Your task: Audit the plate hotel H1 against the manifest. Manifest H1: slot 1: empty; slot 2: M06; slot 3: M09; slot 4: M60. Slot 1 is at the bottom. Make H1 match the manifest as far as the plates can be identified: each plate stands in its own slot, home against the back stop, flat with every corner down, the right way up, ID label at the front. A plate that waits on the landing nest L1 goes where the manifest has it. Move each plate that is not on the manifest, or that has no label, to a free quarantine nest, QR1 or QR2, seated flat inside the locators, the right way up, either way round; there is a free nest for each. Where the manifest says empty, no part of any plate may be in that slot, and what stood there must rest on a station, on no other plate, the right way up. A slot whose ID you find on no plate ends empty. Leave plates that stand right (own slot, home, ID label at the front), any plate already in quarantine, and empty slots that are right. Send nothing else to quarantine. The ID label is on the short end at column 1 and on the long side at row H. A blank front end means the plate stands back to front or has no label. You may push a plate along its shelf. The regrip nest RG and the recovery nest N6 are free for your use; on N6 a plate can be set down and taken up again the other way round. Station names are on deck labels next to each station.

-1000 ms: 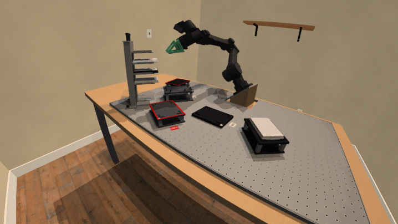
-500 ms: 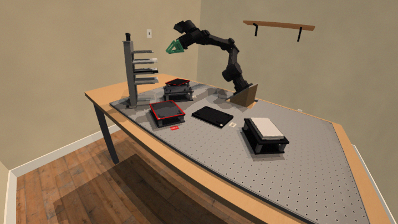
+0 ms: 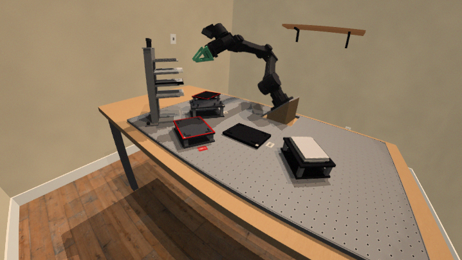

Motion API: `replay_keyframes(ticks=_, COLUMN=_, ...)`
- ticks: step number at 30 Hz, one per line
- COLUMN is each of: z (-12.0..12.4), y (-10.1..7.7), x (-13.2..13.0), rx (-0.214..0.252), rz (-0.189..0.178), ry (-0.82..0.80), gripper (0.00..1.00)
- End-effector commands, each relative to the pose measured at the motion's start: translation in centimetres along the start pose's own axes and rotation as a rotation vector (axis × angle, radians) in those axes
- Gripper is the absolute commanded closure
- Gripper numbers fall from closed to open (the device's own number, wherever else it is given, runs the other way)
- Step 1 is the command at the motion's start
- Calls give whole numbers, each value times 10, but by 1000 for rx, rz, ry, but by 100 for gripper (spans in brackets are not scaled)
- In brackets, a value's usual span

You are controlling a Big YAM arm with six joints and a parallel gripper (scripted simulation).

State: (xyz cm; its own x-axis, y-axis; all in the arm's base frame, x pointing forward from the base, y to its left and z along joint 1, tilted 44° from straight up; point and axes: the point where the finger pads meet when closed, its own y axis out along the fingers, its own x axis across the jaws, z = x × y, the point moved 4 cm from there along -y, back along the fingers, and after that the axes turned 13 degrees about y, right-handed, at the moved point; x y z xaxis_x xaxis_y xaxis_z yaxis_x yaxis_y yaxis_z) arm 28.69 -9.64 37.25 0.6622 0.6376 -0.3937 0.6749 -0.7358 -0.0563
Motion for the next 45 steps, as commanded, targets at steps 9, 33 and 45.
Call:
replay_keyframes(ticks=9, z=3, y=-11, x=-2, rx=-4, rz=-5, ry=1, gripper=0)
replay_keyframes(ticks=33, z=25, y=-15, x=-14, rx=-16, rz=18, ry=11, gripper=0)
replay_keyframes(ticks=45, z=39, y=-7, x=-17, rx=-18, rz=19, ry=9, gripper=0)
